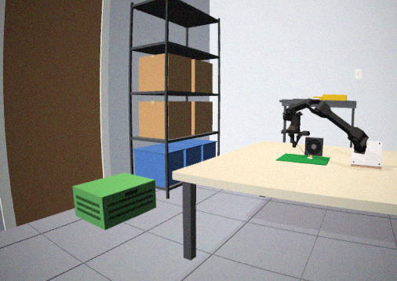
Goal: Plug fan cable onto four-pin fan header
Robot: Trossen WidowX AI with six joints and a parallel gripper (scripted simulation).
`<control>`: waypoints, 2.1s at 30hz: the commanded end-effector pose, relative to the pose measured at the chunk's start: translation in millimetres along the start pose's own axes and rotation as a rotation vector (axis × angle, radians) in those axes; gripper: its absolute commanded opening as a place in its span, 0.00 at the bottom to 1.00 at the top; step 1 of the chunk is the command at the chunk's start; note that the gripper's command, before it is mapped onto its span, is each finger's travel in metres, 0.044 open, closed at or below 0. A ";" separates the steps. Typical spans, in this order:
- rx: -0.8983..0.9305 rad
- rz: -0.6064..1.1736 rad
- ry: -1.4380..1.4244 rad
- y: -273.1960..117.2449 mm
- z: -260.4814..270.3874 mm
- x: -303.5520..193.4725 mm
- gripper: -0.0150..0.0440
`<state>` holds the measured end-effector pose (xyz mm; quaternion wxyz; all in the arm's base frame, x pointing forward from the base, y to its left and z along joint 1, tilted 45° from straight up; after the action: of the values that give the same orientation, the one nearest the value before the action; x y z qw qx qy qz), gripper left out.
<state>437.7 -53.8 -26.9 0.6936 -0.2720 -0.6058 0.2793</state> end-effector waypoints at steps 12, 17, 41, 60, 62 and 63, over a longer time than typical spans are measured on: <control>0.011 0.003 0.359 -4.7 20.8 13.2 0.25; 0.011 0.004 0.533 -5.8 31.5 19.0 0.25; 0.013 0.010 1.367 -5.4 91.6 43.2 0.25; 0.013 0.015 1.905 1.2 137.1 55.2 0.25; 0.013 0.015 1.905 1.2 137.1 55.2 0.25; 0.013 0.015 1.905 1.2 137.1 55.2 0.25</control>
<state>308.6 -8.9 25.9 0.8964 -0.3868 0.2111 -0.0480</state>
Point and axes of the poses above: the point midway between the two fingers, 35 mm back from their tips, its own y axis out along the fingers, its own z axis across the jaws, x = y × z, the point moved 4 cm from there along -y, back along the fingers, and after that the axes turned 6 degrees about y, right-handed, at the moved point
